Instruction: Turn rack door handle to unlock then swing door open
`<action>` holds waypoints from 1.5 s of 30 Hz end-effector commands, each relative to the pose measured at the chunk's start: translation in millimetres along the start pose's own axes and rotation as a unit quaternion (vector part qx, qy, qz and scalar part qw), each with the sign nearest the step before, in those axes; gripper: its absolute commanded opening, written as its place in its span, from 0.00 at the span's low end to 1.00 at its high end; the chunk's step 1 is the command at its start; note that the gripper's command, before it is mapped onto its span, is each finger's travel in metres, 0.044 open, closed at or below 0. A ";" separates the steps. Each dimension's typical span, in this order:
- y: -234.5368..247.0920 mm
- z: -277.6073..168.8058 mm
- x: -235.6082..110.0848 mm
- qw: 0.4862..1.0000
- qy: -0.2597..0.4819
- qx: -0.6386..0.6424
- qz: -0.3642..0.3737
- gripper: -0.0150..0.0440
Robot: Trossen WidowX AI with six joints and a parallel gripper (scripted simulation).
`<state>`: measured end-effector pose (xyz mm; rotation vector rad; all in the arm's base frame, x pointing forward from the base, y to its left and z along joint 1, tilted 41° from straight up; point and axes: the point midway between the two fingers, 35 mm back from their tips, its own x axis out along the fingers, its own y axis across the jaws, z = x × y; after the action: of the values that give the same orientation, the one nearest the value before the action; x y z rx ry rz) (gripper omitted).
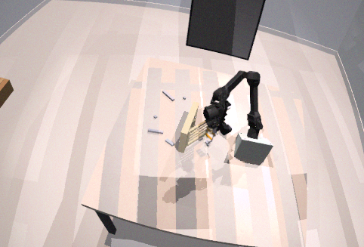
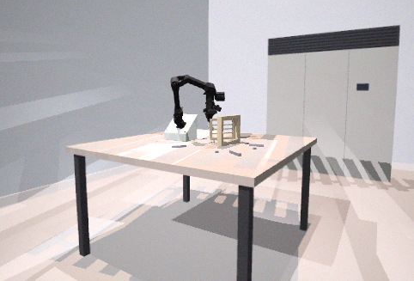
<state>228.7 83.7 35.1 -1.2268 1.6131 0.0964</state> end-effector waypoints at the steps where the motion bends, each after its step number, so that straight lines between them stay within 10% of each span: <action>1: 7.1 2.7 0.3 0.999 -0.003 0.038 -0.001 0.28; 45: 100.2 57.6 -0.6 0.935 -0.004 0.354 0.002 0.28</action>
<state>192.8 158.6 -33.6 -0.7104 1.4639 -0.4033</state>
